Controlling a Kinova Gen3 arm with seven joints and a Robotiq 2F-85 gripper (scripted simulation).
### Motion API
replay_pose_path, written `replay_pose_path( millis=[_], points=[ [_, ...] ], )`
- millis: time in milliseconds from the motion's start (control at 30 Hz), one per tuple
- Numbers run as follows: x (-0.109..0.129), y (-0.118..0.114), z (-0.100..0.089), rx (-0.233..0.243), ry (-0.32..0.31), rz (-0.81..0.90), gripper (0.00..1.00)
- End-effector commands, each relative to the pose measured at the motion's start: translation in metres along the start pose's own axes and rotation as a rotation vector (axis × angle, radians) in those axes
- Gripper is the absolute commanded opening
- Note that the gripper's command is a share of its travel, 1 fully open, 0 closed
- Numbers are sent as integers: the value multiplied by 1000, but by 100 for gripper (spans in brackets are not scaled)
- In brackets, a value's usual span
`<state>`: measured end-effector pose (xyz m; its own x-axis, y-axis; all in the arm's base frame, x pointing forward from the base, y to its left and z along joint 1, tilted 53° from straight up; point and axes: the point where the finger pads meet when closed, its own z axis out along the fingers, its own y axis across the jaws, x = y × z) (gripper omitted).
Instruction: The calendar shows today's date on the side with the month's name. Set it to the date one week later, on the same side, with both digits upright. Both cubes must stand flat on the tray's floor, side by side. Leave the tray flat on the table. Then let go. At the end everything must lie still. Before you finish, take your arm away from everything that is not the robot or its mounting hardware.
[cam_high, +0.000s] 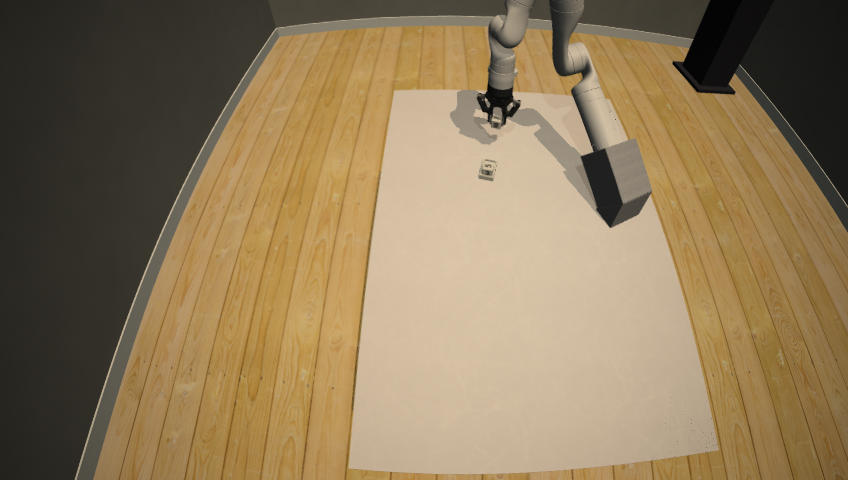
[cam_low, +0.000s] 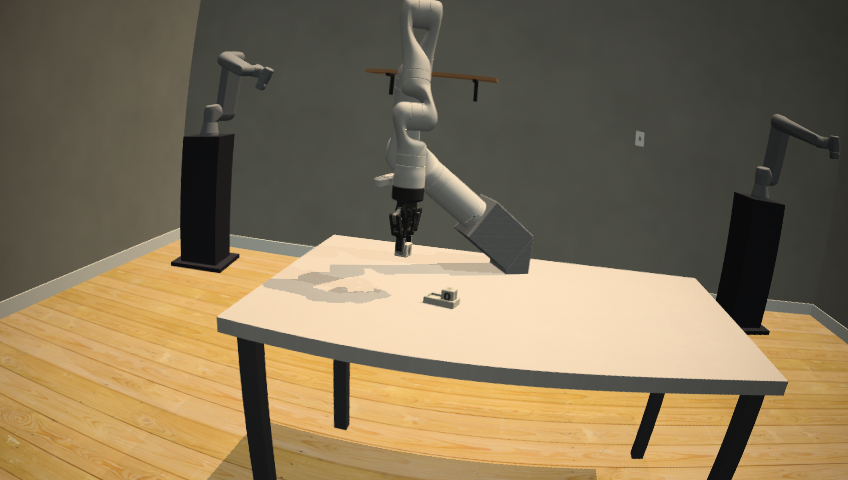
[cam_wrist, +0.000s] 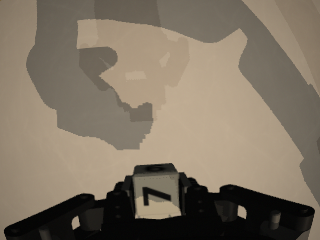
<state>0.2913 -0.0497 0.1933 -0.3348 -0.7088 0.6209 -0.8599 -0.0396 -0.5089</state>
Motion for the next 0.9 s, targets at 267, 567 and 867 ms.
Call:
replay_pose_path(
  millis=[267, 567, 867],
  points=[
    [-62, -5, -9, 8, -1, 5, 28],
    [-93, 1, -11, 1, -2, 5, 28],
    [-93, 1, -10, 1, -2, 5, 28]
  ],
)
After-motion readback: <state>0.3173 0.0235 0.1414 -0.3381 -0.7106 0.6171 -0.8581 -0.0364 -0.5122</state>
